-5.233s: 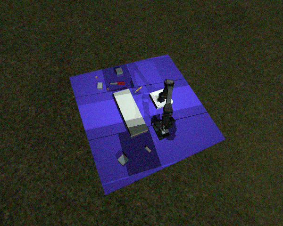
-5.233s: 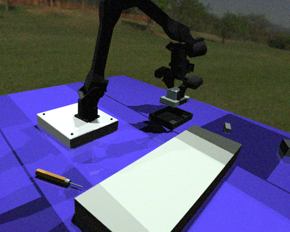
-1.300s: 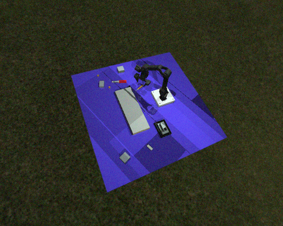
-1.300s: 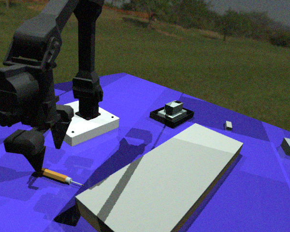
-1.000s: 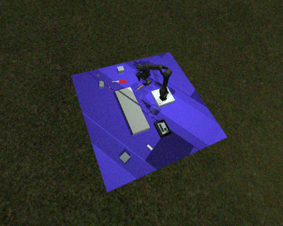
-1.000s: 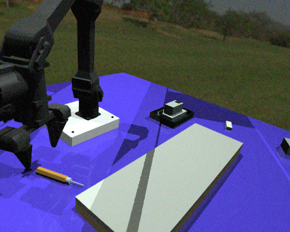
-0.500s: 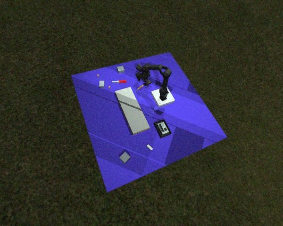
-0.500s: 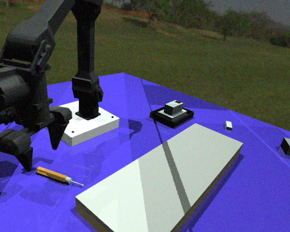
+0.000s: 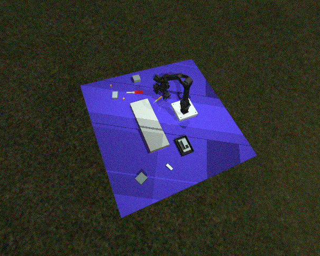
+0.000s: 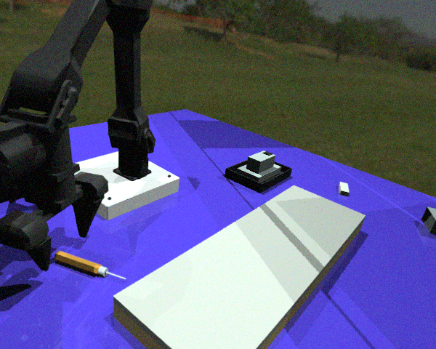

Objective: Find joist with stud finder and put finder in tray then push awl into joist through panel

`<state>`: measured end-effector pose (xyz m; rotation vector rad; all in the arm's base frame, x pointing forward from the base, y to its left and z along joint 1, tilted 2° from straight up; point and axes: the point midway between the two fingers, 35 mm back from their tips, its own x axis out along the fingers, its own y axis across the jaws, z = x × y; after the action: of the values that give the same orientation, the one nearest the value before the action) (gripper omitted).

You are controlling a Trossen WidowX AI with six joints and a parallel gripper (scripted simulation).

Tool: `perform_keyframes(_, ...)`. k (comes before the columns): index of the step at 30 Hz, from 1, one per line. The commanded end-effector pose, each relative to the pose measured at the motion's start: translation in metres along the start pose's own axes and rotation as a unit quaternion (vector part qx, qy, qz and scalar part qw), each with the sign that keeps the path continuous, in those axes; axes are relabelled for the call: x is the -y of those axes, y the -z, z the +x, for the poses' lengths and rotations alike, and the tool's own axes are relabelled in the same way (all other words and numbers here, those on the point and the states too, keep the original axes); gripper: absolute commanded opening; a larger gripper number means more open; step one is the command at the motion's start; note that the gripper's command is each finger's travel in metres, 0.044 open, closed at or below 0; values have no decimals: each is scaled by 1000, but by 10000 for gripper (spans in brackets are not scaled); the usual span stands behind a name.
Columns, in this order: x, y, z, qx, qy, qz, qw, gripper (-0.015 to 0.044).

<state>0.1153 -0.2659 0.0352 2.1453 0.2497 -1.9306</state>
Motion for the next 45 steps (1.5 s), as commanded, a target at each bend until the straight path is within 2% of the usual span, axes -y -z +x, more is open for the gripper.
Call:
perform_keyframes(1,2,-1,9,1,4,3,1000,440)
perform_keyframes(12,3,-2,21,1,4,3,1000,440)
perform_keyframes(26,3,-2,21,1,4,3,1000,72)
perform_keyframes(33,3,-2,21,1,4,3,1000,26)
perform_keyframes(34,3,-2,20,1,4,3,1000,0)
perform_keyframes(45,-5,3,-35,1,4,3,1000,0)
